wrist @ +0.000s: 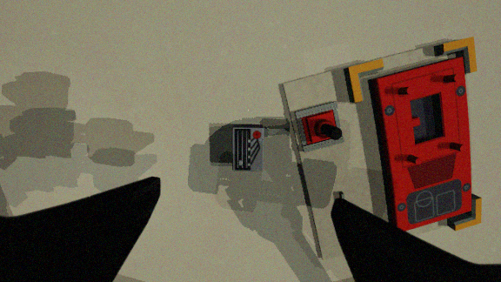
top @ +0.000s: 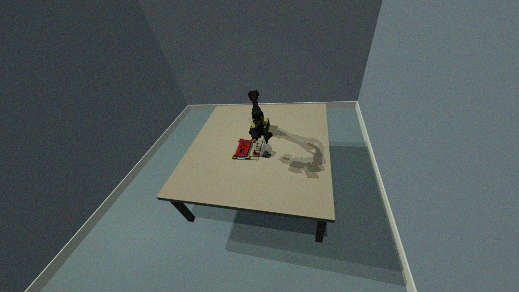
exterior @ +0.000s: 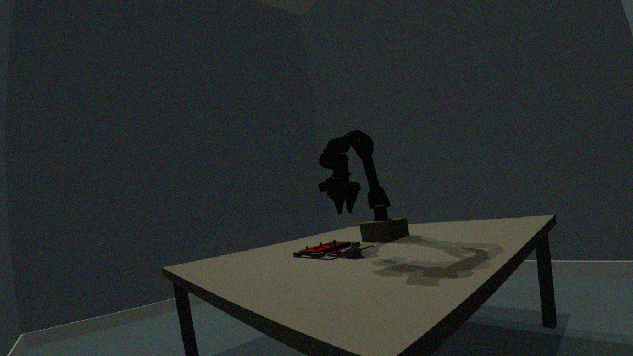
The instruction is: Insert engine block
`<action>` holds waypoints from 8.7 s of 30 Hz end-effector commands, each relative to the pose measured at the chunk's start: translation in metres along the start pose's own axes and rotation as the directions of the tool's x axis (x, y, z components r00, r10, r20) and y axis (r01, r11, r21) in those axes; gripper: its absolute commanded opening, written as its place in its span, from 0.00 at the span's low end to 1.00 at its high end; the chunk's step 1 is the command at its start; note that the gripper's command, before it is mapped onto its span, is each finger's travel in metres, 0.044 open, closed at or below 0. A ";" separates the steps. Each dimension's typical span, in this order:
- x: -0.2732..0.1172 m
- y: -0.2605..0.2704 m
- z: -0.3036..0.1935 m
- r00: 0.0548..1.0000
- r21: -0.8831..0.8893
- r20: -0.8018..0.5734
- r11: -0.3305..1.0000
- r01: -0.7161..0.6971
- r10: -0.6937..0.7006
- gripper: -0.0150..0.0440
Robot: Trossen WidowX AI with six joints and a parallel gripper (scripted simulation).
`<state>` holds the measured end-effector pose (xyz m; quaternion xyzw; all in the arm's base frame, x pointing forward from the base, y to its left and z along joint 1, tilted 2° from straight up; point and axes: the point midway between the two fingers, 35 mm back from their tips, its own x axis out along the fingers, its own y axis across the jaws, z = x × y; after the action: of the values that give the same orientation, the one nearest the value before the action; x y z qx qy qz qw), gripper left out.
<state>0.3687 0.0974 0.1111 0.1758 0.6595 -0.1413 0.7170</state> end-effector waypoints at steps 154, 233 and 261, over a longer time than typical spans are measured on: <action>0.064 -0.120 0.045 0.996 -0.297 -0.067 0.954 0.034 -0.056 0.25; 0.091 -0.205 0.052 0.996 -0.439 -0.067 0.898 0.027 -0.063 0.52; 0.098 -0.205 0.051 0.996 -0.408 -0.067 0.913 0.030 -0.063 0.52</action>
<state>0.3342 -0.1062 0.0049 0.0152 0.7064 -0.0116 0.7075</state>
